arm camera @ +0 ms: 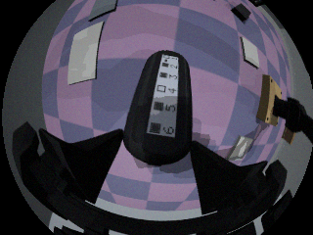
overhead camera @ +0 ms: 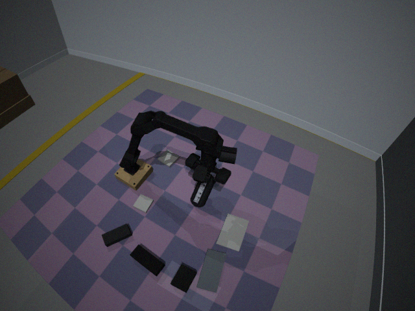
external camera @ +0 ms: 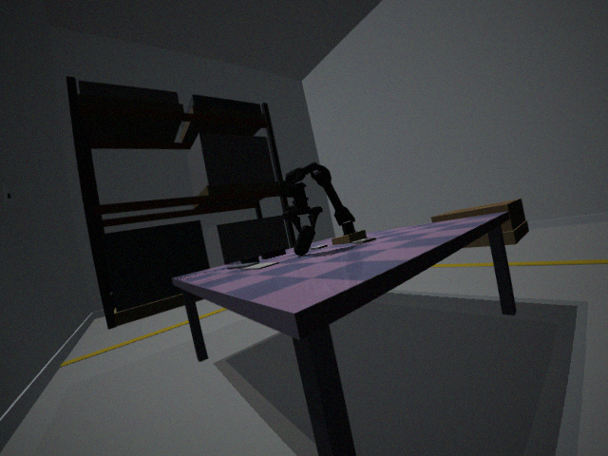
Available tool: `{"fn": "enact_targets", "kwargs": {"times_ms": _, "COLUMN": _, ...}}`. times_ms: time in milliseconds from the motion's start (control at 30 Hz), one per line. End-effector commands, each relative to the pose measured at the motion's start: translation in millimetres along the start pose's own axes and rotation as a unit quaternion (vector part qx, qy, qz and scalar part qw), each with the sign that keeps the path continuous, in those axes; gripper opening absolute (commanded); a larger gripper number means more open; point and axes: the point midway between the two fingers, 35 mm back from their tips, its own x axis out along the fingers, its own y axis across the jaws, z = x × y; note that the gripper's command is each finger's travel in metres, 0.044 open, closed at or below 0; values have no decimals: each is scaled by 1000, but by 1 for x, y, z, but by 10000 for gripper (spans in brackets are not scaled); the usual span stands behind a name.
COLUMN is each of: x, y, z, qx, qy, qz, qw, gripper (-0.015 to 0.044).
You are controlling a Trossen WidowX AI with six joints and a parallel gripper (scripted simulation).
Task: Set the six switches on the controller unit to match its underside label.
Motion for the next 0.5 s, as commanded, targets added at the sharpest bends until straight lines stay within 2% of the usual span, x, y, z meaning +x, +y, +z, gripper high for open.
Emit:
{"fn": "enact_targets", "kwargs": {"times_ms": 0, "x": -1, "y": 1, "z": 8, "qx": 2, "qy": -4, "qz": -2, "qw": 1000, "gripper": 336}}
{"fn": "enact_targets", "kwargs": {"times_ms": 467, "x": -6, "y": 1, "z": 18, "qx": 2, "qy": -5, "qz": -2, "qw": 1000, "gripper": 336}}
